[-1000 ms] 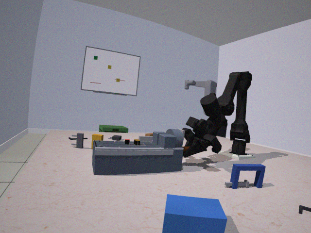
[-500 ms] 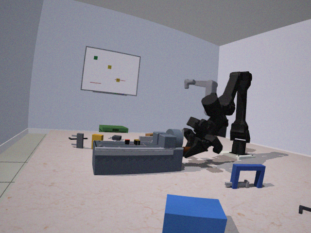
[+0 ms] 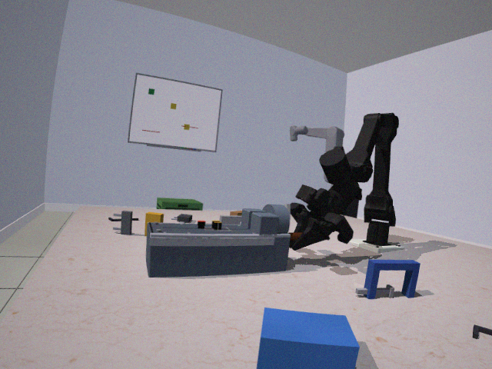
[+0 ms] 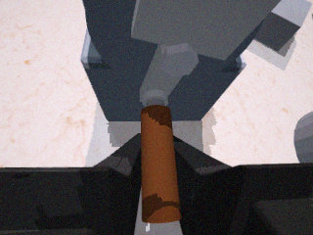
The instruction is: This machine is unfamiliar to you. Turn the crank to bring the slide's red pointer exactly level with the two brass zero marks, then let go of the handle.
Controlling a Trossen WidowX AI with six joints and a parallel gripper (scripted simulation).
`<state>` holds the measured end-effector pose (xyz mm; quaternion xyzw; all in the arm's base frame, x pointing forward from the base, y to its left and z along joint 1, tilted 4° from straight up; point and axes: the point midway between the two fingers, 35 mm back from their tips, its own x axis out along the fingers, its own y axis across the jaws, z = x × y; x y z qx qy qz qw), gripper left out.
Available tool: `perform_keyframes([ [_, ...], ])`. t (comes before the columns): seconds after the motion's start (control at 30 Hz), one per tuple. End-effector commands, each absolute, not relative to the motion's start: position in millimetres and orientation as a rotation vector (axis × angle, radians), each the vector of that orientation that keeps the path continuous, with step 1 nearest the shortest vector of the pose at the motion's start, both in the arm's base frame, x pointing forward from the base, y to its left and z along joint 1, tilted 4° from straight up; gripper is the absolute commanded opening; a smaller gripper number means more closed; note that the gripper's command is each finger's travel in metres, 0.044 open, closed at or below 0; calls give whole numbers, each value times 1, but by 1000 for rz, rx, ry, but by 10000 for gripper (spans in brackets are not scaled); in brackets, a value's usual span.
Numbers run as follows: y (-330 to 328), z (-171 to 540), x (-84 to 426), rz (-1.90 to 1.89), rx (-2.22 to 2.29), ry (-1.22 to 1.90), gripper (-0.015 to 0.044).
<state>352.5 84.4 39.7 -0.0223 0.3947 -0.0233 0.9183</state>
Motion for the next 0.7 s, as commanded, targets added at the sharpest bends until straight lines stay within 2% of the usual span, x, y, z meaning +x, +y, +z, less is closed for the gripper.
perform_keyframes([
  [0.0,93,41,353,-20,-41,809,0],
  [0.67,97,44,353,-20,-41,809,0],
])
